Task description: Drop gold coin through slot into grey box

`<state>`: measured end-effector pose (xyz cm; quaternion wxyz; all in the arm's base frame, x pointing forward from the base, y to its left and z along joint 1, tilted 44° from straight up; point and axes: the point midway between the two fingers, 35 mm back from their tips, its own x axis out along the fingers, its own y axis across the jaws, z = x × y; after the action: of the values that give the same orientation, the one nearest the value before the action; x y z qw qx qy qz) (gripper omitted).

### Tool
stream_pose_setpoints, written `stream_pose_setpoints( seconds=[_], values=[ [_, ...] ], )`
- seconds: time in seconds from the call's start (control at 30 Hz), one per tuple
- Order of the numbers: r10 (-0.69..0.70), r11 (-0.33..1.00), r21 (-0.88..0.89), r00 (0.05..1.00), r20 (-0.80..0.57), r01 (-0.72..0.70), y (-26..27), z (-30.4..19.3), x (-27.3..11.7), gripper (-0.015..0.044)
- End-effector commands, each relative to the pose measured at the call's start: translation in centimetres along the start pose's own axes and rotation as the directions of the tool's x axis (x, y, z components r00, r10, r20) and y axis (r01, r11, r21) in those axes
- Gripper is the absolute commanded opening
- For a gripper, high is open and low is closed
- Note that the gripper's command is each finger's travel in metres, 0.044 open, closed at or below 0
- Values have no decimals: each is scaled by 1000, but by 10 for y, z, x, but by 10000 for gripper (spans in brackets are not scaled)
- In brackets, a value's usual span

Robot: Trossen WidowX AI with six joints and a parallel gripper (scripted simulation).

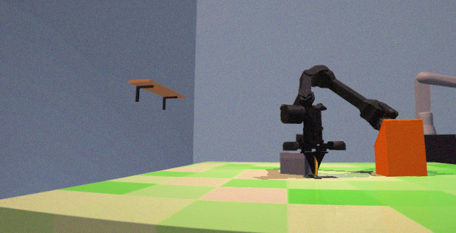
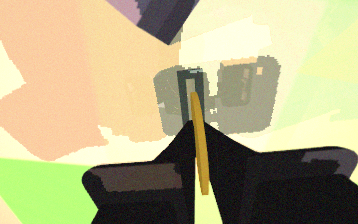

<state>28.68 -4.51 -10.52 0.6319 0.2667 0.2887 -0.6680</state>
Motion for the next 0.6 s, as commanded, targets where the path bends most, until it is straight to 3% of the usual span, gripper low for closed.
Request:
stream_pose_setpoints(
  seconds=[0.0,0.57],
  values=[
    [3,1000,3,1000,1,-3,2,0,-6,0],
    [4,1000,2,1000,-5,-4,5,-2,-49,0]
  ],
)
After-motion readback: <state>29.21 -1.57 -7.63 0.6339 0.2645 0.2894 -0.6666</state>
